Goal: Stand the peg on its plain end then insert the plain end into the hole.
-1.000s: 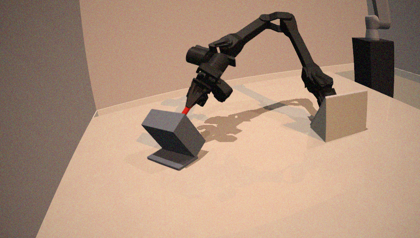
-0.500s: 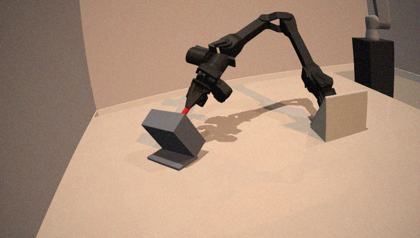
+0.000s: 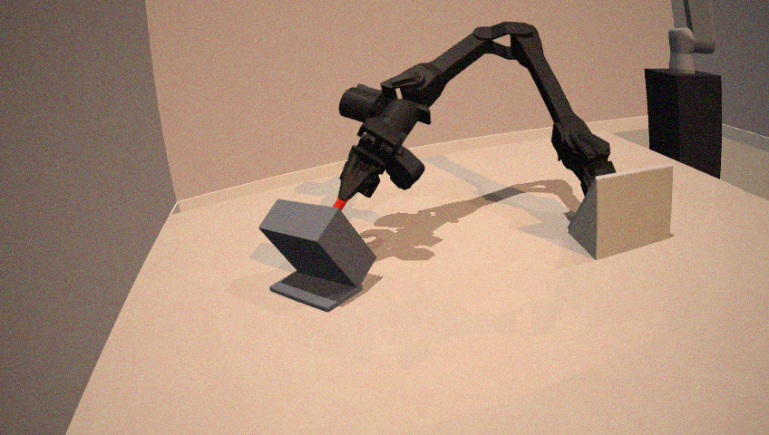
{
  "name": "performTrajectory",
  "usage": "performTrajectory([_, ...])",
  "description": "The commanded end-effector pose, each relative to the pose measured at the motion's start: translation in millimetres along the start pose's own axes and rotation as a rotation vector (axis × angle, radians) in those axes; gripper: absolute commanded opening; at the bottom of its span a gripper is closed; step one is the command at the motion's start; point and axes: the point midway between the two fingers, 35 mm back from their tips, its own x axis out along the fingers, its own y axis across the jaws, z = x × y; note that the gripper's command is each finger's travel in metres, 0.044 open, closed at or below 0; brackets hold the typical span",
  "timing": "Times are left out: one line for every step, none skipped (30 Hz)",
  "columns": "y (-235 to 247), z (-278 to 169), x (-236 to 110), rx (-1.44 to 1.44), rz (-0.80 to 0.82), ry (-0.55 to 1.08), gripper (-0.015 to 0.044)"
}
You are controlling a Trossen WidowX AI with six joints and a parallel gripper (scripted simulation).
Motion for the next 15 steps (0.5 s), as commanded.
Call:
performTrajectory([-0.2, 0.8, 3.8, 0.001, 0.0, -0.002, 0.0])
performTrajectory([-0.2, 0.9, 4.5, 0.001, 0.0, -0.002, 0.0])
performTrajectory([-0.2, 1.0, 5.1, 0.001, 0.0, -0.002, 0.0])
performTrajectory([-0.2, 1.1, 5.7, 0.001, 0.0, -0.002, 0.0])
performTrajectory([-0.2, 1.1, 6.3, 0.001, 0.0, -0.002, 0.0])
performTrajectory([-0.2, 1.2, 7.1, 0.001, 0.0, -0.002, 0.0])
performTrajectory([-0.2, 1.3, 7.7, 0.001, 0.0, -0.002, 0.0])
performTrajectory([-0.2, 1.4, 8.4, 0.001, 0.0, -0.002, 0.0])
performTrajectory([-0.2, 1.4, 9.0, 0.001, 0.0, -0.002, 0.0])
performTrajectory([-0.2, 1.5, 9.8, 0.001, 0.0, -0.002, 0.0])
performTrajectory([-0.2, 1.5, 10.4, 0.001, 0.0, -0.002, 0.0])
performTrajectory([-0.2, 1.6, 11.1, 0.001, 0.0, -0.002, 0.0])
performTrajectory([-0.1, 1.6, 11.8, 0.001, 0.0, -0.002, 0.0])
performTrajectory([-0.1, 1.6, 12.5, 0.001, 0.0, -0.002, 0.0])
performTrajectory([-0.1, 1.7, 13.2, 0.001, 0.0, -0.002, 0.0])
